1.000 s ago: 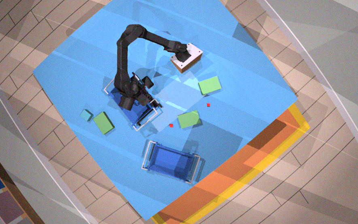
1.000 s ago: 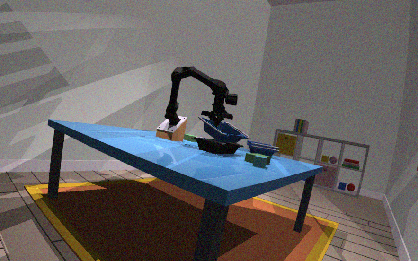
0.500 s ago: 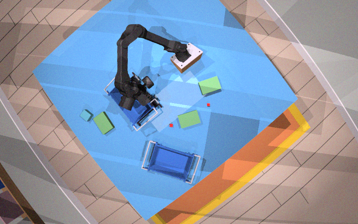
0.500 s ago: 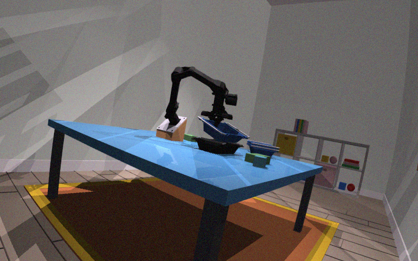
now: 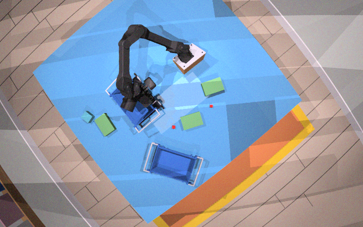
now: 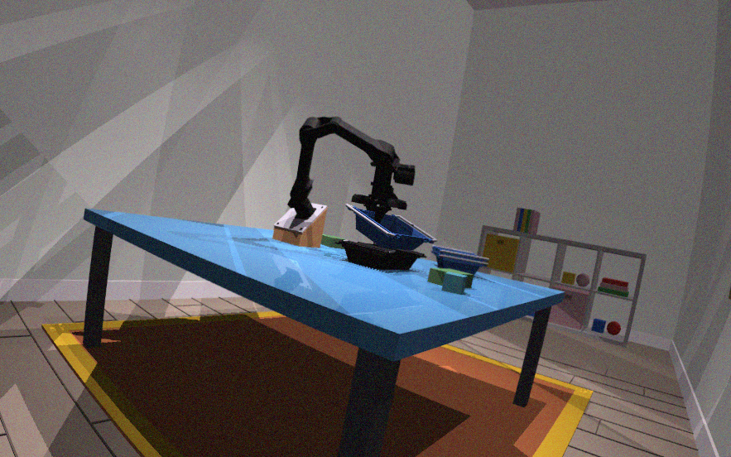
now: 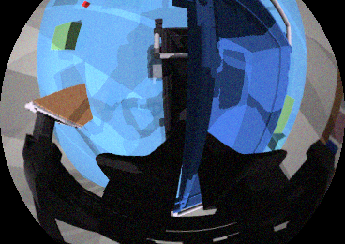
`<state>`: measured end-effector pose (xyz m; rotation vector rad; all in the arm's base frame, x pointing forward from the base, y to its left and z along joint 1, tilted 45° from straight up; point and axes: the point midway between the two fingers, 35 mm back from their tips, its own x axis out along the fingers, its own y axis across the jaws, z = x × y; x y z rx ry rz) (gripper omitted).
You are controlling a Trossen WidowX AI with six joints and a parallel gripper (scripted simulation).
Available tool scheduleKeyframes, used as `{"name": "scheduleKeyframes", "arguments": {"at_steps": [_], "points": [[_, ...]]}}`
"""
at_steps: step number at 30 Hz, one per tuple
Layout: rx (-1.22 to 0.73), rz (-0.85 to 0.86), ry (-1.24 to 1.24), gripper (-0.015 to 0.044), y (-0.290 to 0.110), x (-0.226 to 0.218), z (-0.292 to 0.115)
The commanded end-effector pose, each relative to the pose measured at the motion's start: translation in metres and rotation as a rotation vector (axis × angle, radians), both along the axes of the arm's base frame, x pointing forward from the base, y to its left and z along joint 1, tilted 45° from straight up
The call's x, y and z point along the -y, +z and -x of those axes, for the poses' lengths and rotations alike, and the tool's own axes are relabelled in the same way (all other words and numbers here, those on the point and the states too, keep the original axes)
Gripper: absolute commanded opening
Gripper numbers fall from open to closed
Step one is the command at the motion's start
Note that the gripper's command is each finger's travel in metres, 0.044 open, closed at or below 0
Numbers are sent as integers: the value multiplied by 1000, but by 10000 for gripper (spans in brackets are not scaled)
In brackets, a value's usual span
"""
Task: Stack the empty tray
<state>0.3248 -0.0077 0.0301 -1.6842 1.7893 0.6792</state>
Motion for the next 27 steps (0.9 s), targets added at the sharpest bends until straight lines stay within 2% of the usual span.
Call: {"name": "scheduleKeyframes", "arguments": {"at_steps": [1,27], "points": [[-22,0,-6,0,-2,3,5],[-6,0,-2,0,-2,2,2]]}}
